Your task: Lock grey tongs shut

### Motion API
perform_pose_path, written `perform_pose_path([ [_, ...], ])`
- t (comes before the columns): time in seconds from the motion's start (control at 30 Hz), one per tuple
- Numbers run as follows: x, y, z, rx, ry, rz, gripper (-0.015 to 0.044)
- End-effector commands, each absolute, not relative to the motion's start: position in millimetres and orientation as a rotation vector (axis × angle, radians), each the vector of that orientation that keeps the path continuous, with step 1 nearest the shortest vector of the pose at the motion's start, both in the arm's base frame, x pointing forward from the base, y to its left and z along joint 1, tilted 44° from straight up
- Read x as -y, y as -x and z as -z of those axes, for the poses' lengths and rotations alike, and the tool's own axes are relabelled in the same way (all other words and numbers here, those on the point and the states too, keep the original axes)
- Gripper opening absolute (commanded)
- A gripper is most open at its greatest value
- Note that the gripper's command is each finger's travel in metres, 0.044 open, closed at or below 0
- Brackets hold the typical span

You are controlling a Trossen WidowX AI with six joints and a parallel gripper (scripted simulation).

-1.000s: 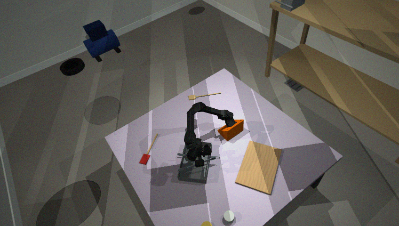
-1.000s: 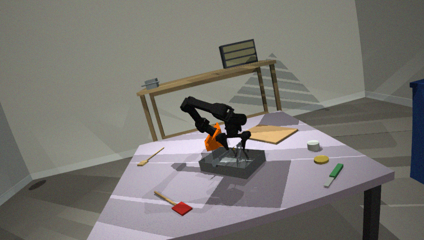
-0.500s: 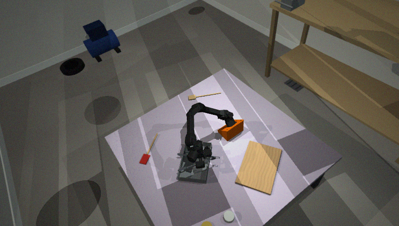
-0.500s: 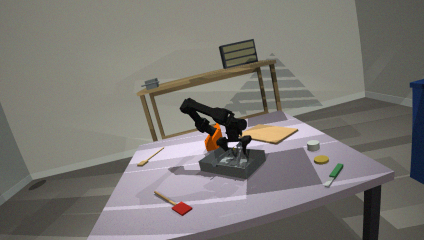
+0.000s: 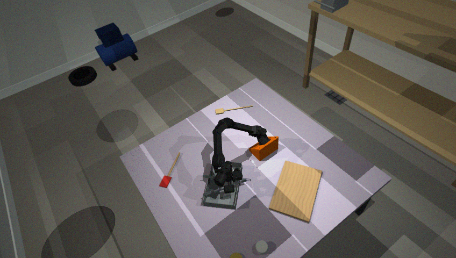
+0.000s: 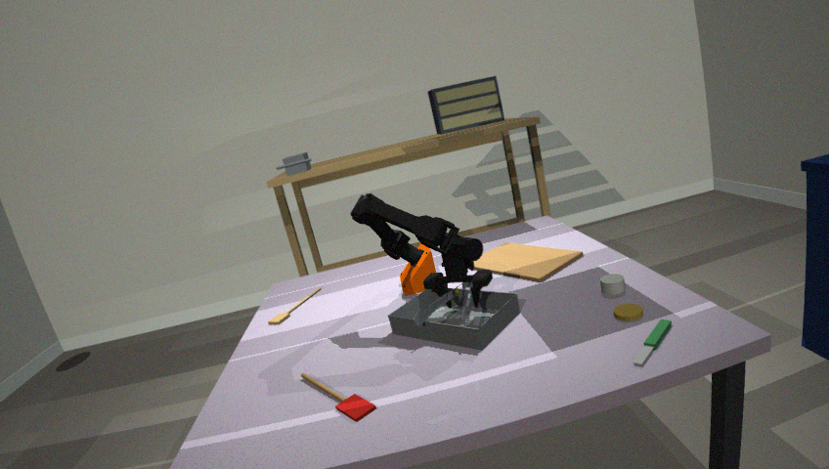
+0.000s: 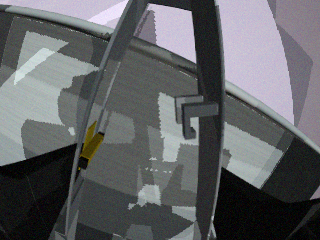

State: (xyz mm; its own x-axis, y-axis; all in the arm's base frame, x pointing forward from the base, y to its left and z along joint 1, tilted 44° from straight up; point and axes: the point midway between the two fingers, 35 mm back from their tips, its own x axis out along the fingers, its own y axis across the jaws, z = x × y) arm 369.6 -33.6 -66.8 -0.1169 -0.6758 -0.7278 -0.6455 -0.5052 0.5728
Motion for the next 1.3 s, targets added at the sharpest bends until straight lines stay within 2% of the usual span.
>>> perform_pose_path([
  [0.0, 33.2, -369.8, 66.5, 1.548, -2.070, 1.737, 0.0341],
  [1.27, 33.2, -369.8, 66.5, 1.548, -2.070, 1.737, 0.0088],
])
